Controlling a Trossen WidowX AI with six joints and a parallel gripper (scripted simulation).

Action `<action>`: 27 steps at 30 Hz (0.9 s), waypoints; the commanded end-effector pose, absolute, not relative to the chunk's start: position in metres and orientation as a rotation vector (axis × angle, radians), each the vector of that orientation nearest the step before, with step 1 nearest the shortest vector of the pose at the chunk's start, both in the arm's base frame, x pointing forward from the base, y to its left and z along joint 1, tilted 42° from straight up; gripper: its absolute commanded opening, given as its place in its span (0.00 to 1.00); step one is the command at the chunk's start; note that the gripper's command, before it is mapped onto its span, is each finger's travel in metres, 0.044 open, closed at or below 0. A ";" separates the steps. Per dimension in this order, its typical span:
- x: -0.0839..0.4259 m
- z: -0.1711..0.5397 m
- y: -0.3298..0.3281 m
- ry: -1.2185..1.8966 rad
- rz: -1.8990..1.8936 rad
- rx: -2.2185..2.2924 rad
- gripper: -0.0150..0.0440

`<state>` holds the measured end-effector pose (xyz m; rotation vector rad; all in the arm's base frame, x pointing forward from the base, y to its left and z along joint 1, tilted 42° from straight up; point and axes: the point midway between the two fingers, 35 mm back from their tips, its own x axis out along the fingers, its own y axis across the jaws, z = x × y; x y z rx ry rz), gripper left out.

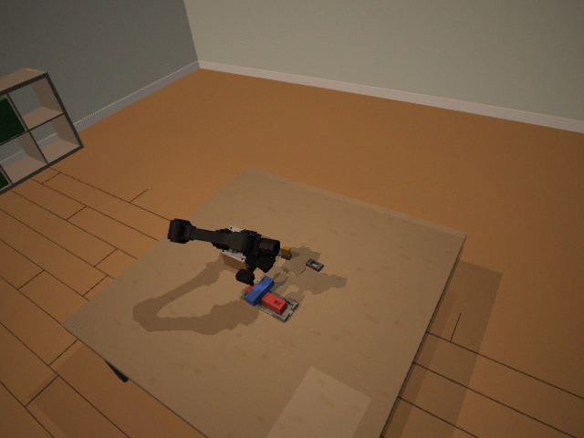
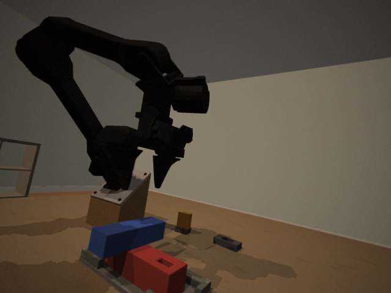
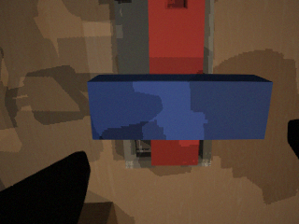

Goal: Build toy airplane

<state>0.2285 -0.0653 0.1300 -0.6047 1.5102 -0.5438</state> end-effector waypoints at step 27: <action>0.191 -0.073 0.097 1.520 -0.524 -0.600 1.00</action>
